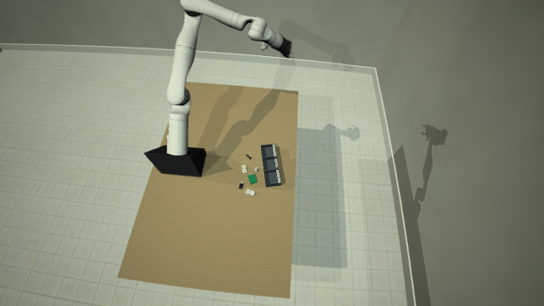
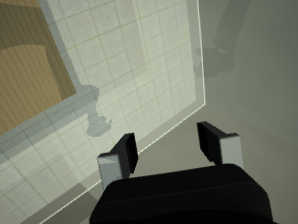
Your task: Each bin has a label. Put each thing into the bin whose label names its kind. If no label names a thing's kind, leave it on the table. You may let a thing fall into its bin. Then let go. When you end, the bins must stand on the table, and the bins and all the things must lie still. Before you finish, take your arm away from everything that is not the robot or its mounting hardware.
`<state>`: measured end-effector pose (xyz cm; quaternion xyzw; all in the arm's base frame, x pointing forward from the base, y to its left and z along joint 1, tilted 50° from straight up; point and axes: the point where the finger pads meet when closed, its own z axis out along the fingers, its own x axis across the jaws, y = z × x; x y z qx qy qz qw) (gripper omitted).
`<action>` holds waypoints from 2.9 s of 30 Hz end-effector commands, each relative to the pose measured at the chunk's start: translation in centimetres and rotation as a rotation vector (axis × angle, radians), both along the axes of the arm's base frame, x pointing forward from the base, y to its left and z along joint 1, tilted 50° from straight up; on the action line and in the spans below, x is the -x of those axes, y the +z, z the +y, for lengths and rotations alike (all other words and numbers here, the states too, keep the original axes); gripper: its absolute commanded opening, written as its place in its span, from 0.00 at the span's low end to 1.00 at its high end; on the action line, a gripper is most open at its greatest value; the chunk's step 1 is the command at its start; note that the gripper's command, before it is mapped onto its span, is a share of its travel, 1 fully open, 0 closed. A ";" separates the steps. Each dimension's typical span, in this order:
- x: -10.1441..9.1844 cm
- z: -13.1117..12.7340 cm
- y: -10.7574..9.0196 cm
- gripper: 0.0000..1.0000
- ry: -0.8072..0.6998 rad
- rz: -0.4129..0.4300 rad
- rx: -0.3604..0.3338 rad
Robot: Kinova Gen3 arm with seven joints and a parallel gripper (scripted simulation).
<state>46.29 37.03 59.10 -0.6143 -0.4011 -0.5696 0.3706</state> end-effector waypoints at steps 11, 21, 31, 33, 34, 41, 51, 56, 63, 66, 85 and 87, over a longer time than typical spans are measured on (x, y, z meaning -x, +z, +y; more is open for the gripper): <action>0.0 -0.1 0.1 1.00 -0.002 -0.001 -0.001; 0.4 2.4 -2.1 0.31 -0.002 -0.001 -0.001; 1.4 8.7 -7.4 0.31 -0.002 -0.001 -0.001; 1.5 9.3 -8.0 0.31 -0.002 -0.001 -0.001; 1.5 9.3 -8.0 0.31 -0.002 -0.001 -0.001; 1.3 9.5 -10.1 0.31 0.011 -0.019 0.066; -1.0 7.2 -14.5 0.31 0.024 -0.029 0.128; -2.1 5.3 -17.8 0.31 0.040 -0.036 0.188; -3.0 3.3 -21.1 0.31 0.059 -0.038 0.244; -3.2 2.9 -21.6 0.31 0.059 -0.038 0.244; -4.2 -2.3 -28.7 0.31 0.131 -0.028 0.390; -4.3 -3.3 -30.0 0.31 0.133 -0.027 0.394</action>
